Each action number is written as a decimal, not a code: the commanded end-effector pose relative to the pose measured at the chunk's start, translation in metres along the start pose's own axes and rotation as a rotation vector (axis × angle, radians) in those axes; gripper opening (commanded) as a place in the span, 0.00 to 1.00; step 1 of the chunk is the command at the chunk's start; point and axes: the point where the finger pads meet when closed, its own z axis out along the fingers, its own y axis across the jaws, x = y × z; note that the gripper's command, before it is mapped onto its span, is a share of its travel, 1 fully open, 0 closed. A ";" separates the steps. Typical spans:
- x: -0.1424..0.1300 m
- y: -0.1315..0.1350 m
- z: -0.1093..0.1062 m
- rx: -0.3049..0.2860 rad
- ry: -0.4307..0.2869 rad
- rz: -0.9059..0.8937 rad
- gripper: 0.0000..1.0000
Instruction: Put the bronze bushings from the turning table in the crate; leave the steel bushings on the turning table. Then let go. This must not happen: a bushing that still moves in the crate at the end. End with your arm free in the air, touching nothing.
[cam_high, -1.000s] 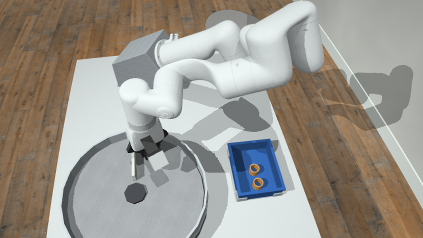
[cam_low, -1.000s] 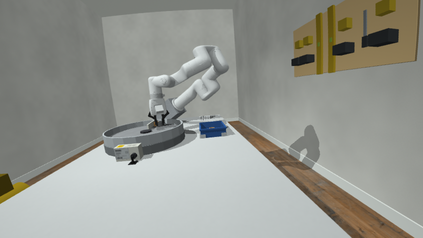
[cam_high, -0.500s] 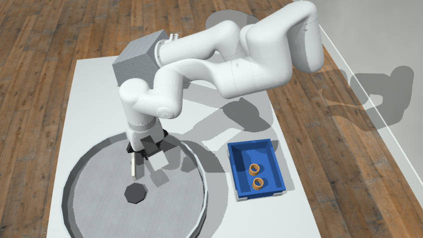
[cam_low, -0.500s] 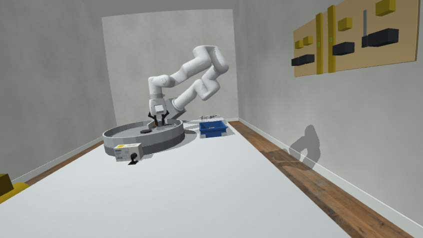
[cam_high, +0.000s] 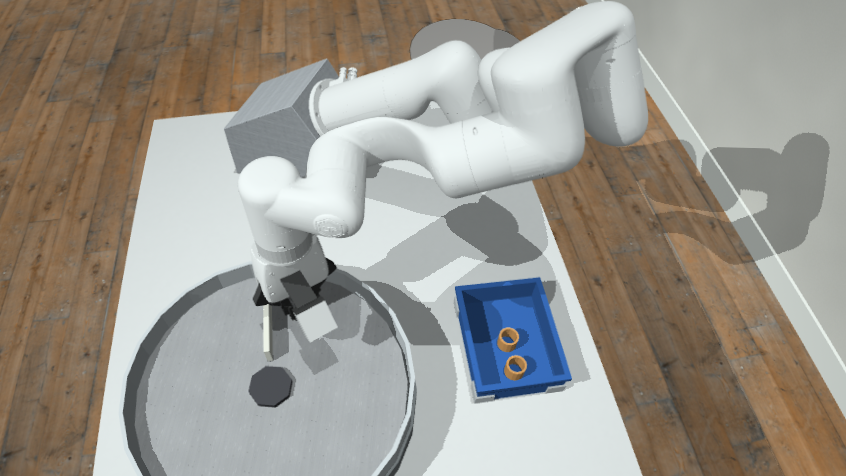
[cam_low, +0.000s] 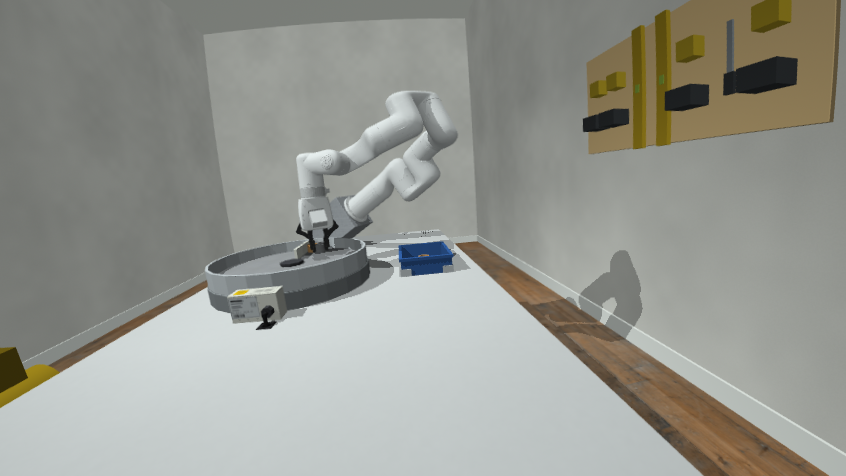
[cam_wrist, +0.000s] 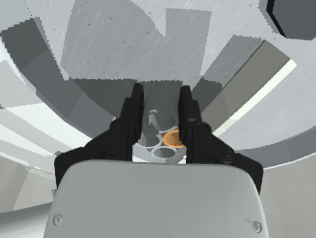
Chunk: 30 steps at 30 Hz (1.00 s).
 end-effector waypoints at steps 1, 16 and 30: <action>0.000 0.001 -0.001 -0.004 0.001 0.000 0.00; 0.000 0.001 -0.010 -0.004 0.001 0.000 0.00; 0.000 0.001 -0.061 -0.004 0.001 0.000 0.00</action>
